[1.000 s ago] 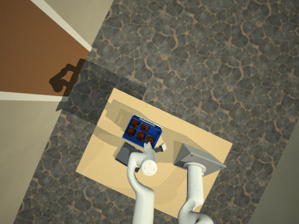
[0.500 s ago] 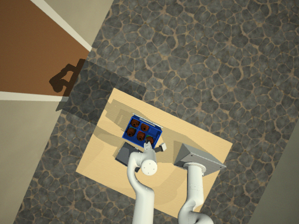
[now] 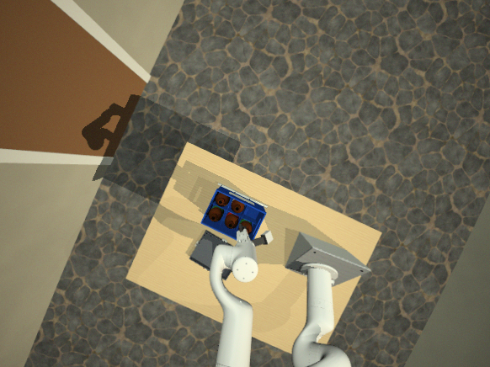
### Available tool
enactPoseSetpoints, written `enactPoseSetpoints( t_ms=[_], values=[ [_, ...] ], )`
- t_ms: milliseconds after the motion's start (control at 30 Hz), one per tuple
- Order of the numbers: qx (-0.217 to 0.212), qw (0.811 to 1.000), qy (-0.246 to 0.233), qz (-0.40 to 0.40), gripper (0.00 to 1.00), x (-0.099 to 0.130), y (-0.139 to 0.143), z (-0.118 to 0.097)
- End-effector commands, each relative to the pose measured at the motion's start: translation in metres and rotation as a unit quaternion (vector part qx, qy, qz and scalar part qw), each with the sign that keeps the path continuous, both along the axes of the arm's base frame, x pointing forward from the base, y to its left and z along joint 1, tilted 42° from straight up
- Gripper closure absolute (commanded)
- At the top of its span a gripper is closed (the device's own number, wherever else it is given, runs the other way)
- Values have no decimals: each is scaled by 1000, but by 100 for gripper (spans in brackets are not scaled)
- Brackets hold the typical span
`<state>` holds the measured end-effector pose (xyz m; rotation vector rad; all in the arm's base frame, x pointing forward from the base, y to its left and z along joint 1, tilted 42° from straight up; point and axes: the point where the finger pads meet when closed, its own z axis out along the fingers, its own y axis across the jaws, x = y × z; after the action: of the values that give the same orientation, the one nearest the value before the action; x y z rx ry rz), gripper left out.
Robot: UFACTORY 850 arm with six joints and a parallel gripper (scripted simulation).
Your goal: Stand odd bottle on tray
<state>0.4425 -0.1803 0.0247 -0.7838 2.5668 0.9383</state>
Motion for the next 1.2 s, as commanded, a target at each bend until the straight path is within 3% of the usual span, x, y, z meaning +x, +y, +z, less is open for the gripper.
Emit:
enactPoseSetpoints(
  t_ms=[0,1167],
  values=[
    [-1,1000,-1,0,35,1,2,-3],
    [-1,1000,-1,0,35,3,16,-19]
  ],
)
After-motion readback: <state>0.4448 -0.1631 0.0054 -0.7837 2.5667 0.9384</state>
